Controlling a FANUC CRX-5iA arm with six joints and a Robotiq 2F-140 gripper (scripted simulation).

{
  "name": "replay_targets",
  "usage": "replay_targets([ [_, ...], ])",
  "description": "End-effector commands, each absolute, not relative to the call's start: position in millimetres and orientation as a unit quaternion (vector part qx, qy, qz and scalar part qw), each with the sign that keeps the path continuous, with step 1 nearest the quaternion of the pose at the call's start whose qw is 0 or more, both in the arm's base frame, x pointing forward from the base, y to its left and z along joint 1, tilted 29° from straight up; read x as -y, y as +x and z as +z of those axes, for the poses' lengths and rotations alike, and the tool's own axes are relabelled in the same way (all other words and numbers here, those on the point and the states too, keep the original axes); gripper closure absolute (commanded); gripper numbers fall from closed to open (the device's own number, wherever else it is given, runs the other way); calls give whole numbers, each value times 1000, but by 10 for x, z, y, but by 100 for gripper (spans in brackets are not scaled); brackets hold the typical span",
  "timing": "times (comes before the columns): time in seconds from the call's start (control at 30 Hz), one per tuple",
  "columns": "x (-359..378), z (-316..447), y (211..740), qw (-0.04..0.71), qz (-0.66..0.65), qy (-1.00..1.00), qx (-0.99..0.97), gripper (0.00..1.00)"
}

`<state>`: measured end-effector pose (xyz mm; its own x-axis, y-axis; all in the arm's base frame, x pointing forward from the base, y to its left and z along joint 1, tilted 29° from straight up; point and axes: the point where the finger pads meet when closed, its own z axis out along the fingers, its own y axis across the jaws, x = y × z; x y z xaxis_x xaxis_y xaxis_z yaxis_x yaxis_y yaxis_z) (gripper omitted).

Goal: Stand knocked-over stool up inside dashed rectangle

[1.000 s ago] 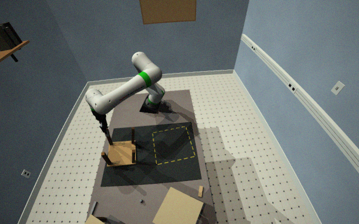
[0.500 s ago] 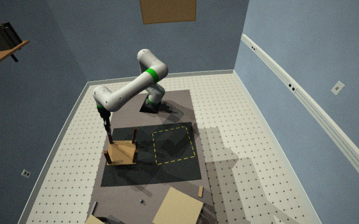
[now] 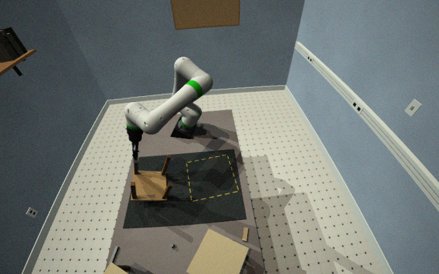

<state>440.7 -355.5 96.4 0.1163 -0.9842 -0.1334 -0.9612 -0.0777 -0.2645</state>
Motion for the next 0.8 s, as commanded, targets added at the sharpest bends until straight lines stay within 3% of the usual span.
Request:
replay_targets([
  [0.0,3453,1117,4370,122,-65,-733,-666,90],
  [0.77,3137,1457,4274,67,-125,-729,-670,90],
])
